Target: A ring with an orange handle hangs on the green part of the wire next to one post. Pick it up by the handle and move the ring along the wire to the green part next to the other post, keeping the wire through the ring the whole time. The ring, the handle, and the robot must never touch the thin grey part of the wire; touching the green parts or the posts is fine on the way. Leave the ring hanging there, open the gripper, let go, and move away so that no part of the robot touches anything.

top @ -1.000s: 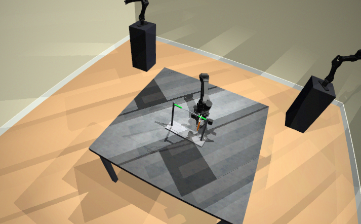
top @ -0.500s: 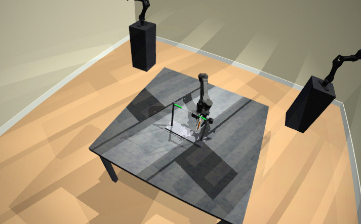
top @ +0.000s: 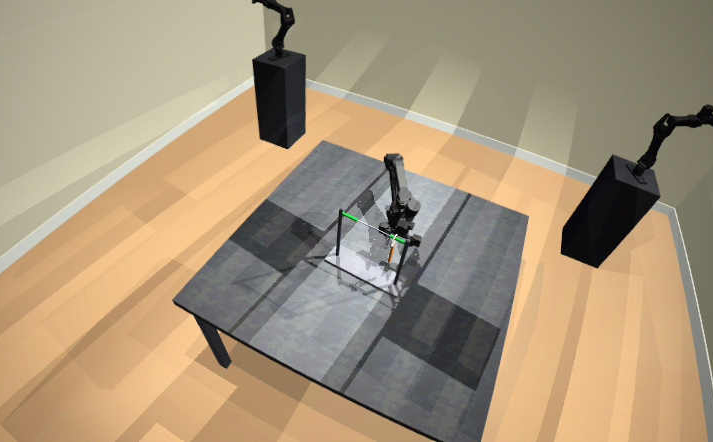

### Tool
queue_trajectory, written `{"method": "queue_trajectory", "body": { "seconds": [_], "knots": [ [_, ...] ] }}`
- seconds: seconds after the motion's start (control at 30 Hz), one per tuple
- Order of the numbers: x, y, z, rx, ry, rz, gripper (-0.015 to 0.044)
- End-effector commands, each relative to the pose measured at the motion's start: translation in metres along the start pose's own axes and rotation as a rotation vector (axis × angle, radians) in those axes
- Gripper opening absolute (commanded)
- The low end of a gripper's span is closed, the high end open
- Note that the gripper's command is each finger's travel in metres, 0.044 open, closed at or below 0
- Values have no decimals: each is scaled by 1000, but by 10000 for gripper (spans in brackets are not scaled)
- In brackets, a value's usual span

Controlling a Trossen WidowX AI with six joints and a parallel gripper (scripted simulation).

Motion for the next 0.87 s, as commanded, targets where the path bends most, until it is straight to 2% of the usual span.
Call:
{"method": "queue_trajectory", "body": {
  "seconds": [0.0,0.07,0.83],
  "knots": [
    [22,-2,2,-5,-2,-1,396],
    [26,-3,3,-5,-3,-1,440],
    [26,-3,3,-5,-3,-1,440]
  ]
}}
Point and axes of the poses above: the point midway between the two fingers, 35 mm back from their tips, its own x axis back along the fingers, its own y axis across the jaws, z = x × y, the point moved 4 cm from there along x, back along the fingers, and after that the axes turned 12 degrees about x, right-handed, at the moved point
